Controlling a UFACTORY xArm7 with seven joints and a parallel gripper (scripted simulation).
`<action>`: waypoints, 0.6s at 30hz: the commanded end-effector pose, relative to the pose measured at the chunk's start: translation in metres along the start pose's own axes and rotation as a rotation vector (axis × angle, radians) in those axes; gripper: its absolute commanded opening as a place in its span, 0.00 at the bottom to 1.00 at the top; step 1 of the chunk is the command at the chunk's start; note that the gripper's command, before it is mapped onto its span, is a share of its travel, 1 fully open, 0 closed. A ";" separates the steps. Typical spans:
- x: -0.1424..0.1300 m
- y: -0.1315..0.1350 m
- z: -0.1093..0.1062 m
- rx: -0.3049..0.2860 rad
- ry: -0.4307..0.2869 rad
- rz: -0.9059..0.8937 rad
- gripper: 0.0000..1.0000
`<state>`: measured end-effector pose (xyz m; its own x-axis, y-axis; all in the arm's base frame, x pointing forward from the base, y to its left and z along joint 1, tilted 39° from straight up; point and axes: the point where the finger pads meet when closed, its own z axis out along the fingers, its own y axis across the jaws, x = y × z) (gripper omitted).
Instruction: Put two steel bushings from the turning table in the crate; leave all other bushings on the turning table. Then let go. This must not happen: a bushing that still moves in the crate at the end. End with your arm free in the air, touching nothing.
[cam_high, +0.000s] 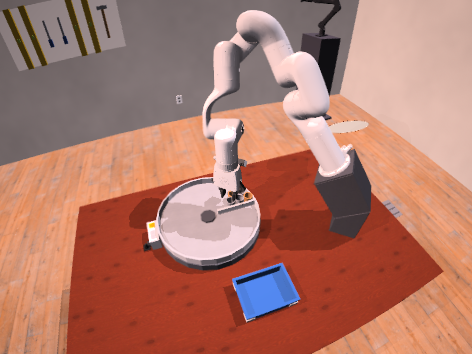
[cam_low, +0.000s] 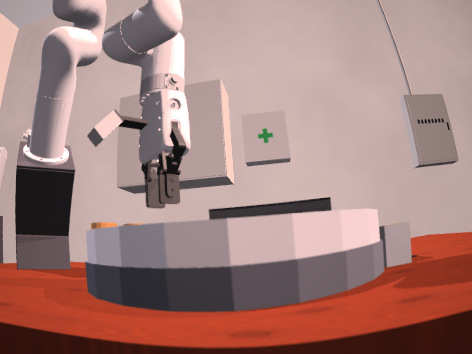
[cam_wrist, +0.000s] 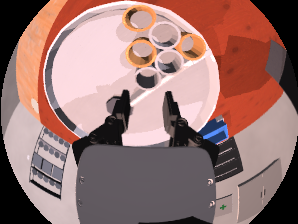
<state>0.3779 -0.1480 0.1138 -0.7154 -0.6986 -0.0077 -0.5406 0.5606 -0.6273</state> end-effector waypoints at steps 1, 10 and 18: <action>-0.001 0.000 0.000 0.001 -0.002 0.000 0.47; -0.001 0.000 0.000 0.001 -0.002 0.000 0.47; -0.001 0.000 0.013 0.001 -0.002 0.000 0.47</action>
<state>0.3808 -0.1509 0.1087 -0.7158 -0.6983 -0.0071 -0.5413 0.5612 -0.6262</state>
